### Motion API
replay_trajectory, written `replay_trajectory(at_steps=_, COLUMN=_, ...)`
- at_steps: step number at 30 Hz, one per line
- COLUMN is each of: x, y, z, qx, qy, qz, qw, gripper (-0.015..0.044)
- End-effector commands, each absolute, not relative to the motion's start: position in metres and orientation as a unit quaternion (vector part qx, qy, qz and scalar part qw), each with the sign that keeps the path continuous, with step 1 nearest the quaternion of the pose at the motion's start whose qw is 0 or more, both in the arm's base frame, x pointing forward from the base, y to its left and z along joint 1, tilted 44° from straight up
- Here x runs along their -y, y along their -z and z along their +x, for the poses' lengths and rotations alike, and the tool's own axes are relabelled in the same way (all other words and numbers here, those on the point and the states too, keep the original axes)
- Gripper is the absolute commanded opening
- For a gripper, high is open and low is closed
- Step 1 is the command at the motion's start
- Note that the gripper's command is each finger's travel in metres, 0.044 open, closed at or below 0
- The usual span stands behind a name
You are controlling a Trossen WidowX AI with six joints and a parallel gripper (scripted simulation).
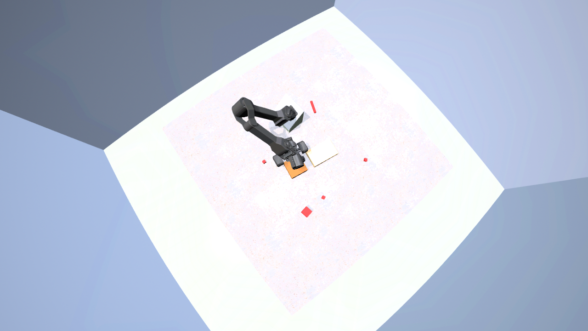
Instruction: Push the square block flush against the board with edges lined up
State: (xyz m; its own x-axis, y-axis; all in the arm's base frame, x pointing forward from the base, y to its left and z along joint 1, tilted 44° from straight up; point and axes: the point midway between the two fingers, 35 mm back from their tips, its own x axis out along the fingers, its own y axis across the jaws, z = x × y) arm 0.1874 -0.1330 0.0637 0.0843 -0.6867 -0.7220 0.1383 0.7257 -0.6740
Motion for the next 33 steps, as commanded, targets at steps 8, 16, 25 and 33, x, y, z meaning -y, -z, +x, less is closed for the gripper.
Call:
replay_trajectory(at_steps=8, x=0.134, y=-0.067, z=0.199, qx=-0.605, qy=0.297, qz=-0.222, qw=0.705, gripper=0.0)
replay_trajectory(at_steps=16, x=0.133, y=-0.066, z=0.187, qx=-0.605, qy=0.297, qz=-0.222, qw=0.705, gripper=0.0)
replay_trajectory(at_steps=25, x=0.132, y=-0.064, z=0.172, qx=-0.605, qy=0.296, qz=-0.222, qw=0.705, gripper=0.0)
replay_trajectory(at_steps=33, x=0.131, y=-0.061, z=0.16, qx=-0.606, qy=0.296, qz=-0.222, qw=0.704, gripper=0.0)
